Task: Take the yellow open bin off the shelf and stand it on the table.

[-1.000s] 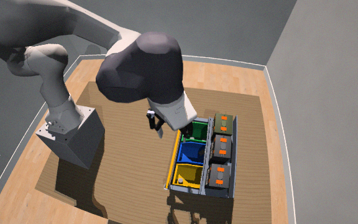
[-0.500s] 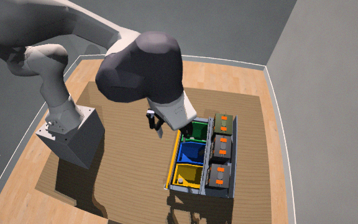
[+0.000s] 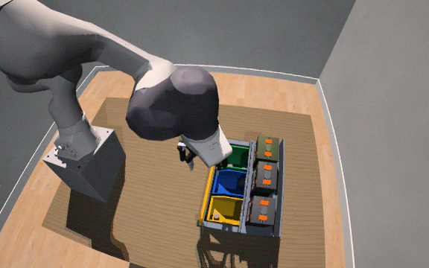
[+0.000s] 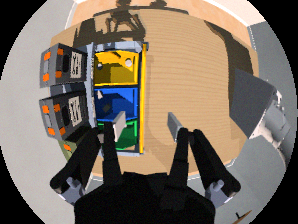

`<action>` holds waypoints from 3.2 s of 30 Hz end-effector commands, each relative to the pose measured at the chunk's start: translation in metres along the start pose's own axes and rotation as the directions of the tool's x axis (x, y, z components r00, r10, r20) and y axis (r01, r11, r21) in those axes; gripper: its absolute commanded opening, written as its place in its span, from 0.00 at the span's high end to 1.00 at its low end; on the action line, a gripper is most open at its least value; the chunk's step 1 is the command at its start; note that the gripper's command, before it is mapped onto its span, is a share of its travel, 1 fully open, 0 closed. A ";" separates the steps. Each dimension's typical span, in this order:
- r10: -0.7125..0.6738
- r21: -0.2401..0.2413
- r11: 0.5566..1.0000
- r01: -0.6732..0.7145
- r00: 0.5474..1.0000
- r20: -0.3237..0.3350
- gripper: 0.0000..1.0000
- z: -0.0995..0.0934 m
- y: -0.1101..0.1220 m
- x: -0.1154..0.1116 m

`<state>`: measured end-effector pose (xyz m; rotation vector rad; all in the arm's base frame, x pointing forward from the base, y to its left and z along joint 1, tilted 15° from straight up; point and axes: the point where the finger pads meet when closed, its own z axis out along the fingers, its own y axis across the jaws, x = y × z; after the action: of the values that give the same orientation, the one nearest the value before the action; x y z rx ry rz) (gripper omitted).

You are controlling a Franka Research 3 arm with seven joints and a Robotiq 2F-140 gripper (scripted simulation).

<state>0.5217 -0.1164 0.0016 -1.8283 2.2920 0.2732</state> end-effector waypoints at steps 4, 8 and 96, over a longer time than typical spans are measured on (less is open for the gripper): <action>0.017 0.027 0.999 -0.017 1.000 -0.005 0.43 0.000 -0.010 0.001; 0.008 0.018 1.000 -0.008 1.000 -0.003 0.43 0.010 -0.007 0.000; 0.017 0.030 0.999 -0.016 1.000 -0.004 0.72 0.025 -0.011 0.001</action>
<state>0.5334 -0.1130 -0.0231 -1.7984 2.3026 0.2361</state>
